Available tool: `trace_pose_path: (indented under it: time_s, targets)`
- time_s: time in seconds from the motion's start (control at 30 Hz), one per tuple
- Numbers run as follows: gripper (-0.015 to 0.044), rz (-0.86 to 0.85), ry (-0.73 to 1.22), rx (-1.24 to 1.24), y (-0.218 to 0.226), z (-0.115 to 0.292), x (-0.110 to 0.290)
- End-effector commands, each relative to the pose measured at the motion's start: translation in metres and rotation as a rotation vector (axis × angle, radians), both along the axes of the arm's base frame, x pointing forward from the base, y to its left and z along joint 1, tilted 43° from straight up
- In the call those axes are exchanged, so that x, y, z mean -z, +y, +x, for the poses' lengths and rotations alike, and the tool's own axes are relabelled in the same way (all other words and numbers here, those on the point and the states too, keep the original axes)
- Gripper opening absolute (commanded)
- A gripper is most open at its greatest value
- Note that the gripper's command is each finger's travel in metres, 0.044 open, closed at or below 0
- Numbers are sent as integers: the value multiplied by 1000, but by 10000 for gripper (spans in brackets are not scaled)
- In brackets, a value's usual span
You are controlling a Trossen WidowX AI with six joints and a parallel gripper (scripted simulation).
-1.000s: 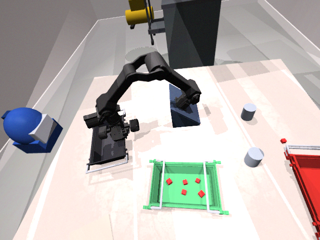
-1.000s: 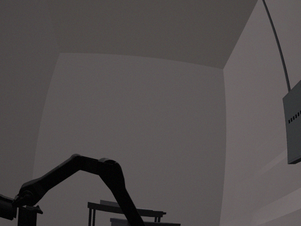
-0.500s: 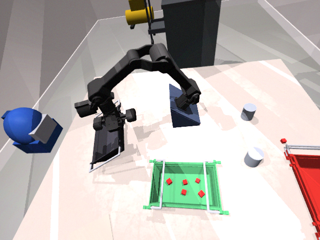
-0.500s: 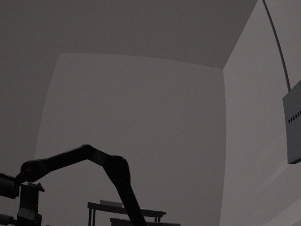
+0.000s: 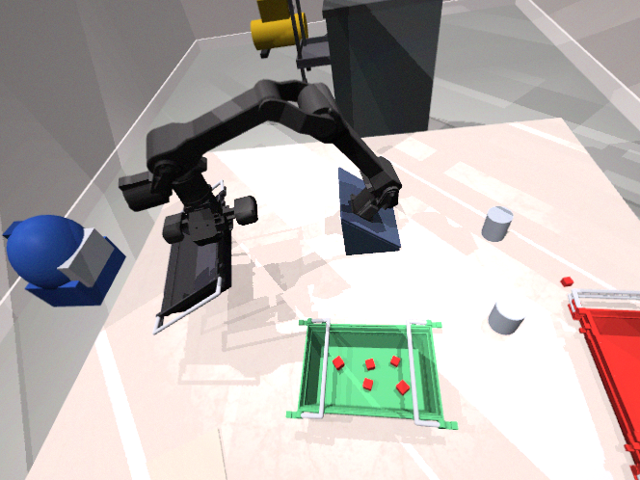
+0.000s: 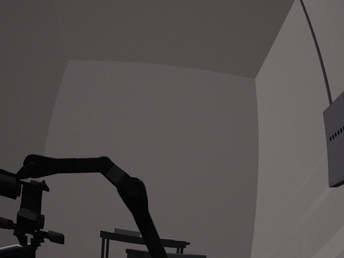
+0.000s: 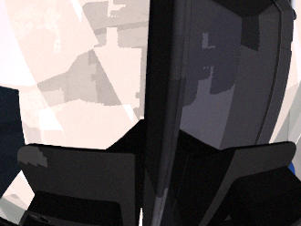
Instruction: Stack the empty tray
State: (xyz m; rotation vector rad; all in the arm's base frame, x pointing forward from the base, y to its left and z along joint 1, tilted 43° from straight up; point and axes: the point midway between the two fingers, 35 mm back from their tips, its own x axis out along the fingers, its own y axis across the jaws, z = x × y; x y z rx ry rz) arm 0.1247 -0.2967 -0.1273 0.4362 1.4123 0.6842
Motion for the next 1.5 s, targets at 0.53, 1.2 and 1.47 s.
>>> trace_pose_path:
  time_s: [0.53, 1.2, 1.47]
  targets:
    - [0, -18, -4, -2, -21, -1, -19]
    - [0, -32, -71, -81, -14, 24, -35]
    - [0, -46, -156, -180, -2, 54, -55]
